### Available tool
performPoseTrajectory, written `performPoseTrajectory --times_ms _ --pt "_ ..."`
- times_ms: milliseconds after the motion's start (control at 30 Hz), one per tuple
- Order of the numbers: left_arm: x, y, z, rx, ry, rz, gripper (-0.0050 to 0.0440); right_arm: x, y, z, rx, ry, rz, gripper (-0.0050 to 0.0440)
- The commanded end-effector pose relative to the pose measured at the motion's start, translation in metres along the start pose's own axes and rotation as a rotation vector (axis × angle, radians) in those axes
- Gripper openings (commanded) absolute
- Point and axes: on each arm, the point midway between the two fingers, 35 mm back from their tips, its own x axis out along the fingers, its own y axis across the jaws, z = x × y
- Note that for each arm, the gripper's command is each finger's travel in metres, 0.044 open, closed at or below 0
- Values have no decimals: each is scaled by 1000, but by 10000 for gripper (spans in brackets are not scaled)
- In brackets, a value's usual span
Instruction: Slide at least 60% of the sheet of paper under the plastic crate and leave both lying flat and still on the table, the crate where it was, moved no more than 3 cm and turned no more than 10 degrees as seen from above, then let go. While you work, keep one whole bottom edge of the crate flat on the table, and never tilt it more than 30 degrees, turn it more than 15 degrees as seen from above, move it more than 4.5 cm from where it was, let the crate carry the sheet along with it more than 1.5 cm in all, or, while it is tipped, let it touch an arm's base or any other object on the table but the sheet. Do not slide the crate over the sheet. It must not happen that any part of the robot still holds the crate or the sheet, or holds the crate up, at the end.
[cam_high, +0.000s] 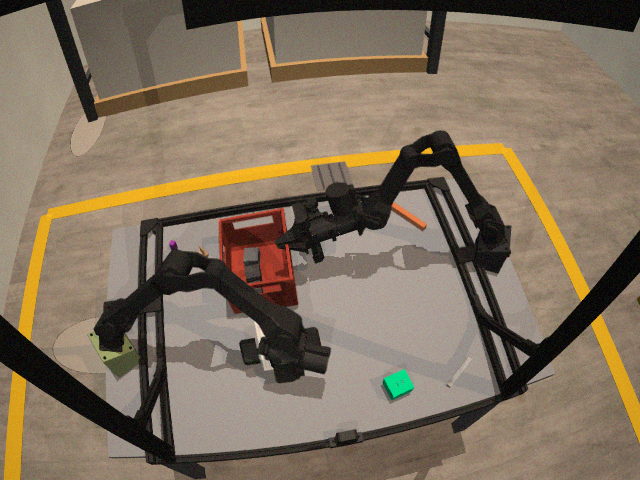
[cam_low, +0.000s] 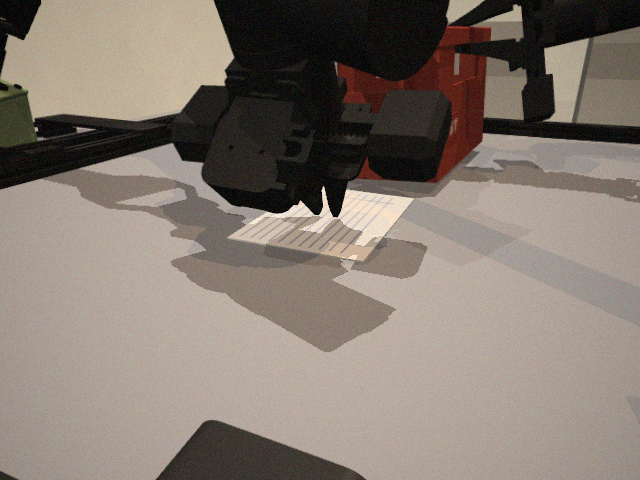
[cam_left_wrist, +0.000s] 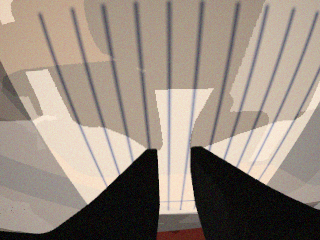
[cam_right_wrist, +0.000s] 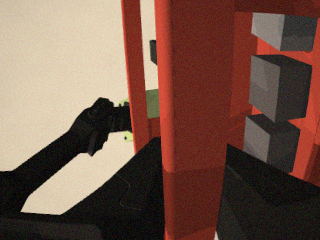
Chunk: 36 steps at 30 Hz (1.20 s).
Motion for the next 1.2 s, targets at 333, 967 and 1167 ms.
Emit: performPoseTrajectory --times_ms 333,967,1167 --pt "6 -1 4 7 3 -3 60 -1 22 1 -3 -3 54 0" --pt "12 -1 -1 7 3 -3 60 -1 22 1 -3 -3 54 0" --pt "14 -1 -4 7 3 -3 60 -1 22 1 -3 -3 54 0"
